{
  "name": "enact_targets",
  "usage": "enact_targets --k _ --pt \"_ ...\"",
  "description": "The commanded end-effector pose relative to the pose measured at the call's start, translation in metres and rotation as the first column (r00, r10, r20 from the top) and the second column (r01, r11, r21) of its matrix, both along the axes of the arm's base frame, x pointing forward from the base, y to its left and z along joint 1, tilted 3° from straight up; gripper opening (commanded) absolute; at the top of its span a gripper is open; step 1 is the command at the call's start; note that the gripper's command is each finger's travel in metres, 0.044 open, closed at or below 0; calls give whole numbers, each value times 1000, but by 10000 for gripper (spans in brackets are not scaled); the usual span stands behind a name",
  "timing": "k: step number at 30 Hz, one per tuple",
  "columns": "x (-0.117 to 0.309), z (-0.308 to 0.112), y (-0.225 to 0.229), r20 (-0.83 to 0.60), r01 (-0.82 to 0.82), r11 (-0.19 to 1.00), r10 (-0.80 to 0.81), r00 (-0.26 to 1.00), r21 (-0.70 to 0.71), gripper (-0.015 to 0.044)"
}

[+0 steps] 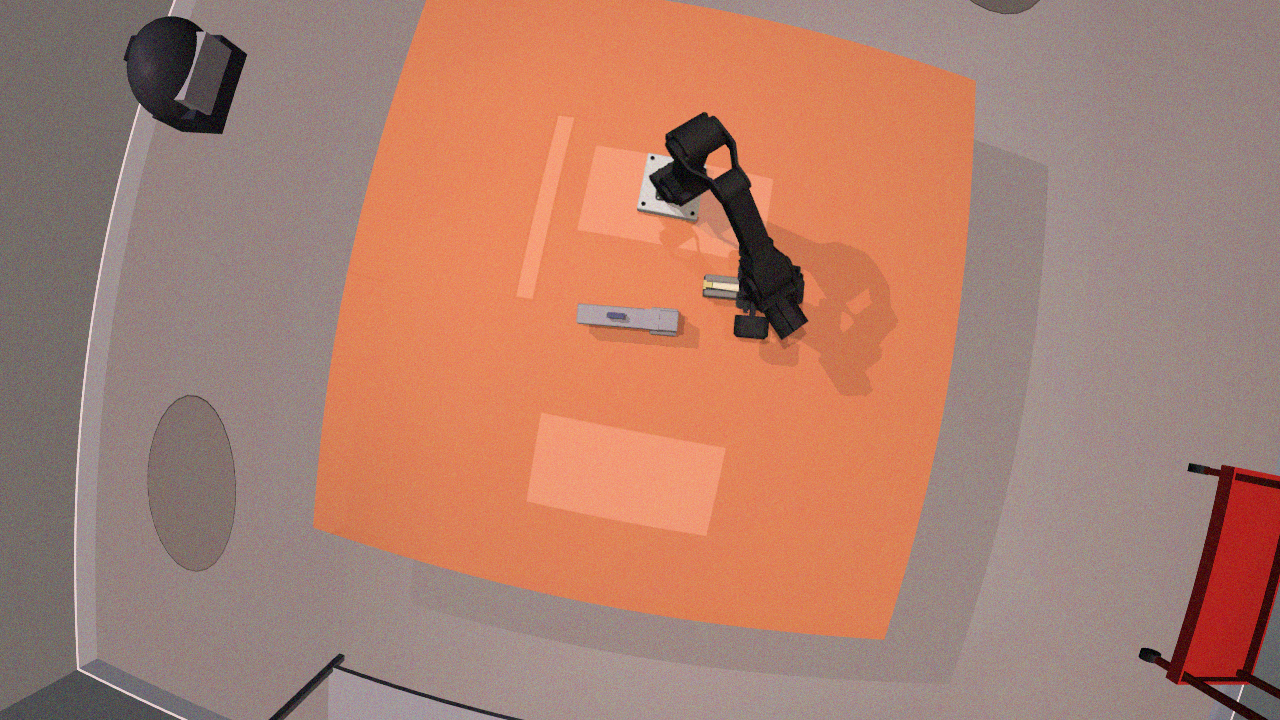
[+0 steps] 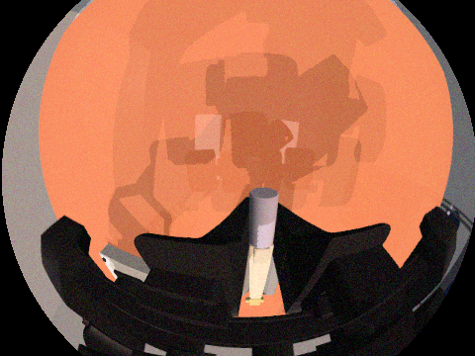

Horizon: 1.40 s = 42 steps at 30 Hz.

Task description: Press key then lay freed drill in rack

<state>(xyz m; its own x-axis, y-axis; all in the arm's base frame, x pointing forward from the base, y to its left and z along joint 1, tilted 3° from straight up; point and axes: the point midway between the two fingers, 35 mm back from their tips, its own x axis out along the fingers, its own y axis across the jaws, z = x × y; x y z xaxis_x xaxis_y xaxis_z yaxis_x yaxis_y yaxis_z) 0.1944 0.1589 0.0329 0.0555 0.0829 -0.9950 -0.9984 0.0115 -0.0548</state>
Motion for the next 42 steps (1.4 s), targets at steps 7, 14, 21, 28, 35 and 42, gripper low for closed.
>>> enact_targets --k 7,14,21,28,35,42 --pt "1 -6 -5 2 0 1000 0 1000 -22 0" --pt "0 0 0 0 0 1000 0 1000 0 184" --pt "0 0 0 0 0 1000 0 1000 0 368" --pt "-1 18 -2 2 0 1000 0 1000 -19 440" --pt "-4 43 -4 2 0 1000 0 1000 -21 440" --pt "-4 68 -5 2 0 1000 0 1000 -21 440"
